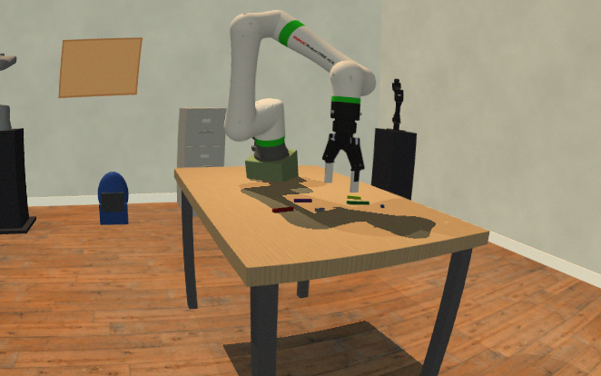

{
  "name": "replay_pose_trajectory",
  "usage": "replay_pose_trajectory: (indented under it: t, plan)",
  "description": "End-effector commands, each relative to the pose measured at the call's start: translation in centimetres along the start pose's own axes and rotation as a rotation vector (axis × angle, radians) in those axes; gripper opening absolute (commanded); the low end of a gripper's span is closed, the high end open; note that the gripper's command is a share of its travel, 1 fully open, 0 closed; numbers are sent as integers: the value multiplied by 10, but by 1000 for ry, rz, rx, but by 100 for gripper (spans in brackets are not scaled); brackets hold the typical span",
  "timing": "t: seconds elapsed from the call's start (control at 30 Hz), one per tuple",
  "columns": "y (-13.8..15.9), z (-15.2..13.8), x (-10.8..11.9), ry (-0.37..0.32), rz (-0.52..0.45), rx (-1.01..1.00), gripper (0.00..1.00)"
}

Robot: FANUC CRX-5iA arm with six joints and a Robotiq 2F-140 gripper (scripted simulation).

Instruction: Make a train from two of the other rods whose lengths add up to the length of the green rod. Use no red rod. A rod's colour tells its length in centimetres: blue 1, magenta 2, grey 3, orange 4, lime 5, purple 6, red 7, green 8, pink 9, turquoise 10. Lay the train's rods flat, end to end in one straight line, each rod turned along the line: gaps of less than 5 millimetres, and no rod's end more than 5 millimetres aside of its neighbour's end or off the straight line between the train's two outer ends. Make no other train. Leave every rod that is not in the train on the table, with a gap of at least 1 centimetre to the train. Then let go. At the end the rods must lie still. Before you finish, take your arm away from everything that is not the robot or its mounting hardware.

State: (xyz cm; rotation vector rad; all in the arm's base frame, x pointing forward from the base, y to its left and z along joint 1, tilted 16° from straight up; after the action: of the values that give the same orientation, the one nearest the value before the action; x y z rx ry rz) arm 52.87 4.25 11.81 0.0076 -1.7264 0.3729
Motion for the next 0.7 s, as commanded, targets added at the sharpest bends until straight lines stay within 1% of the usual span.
replay_pose_trajectory:
  t: [0.0, 0.07, 0.17, 0.57, 0.63, 0.67]
  plan:
    - [3, -1, 0, 0, -1, 134, 100]
    - [3, -1, 0, 0, -1, 134, 100]
    - [7, -2, 0, 0, -2, 287, 100]
    - [17, -5, 0, 0, -2, 672, 100]
    - [17, -5, 0, 0, -2, 672, 100]
    - [19, -6, 0, 0, -2, 766, 100]
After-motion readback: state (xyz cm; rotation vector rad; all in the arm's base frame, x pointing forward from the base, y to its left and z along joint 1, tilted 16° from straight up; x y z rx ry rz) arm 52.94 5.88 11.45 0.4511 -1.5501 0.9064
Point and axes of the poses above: the point where the finger pads meet when closed, its own x axis back along the fingers, its own z axis across the jaws, y = z × x, the point moved 4 cm from there along x, back along the fingers, and after that the axes turned 10 degrees about x, right-handed, at the moved point
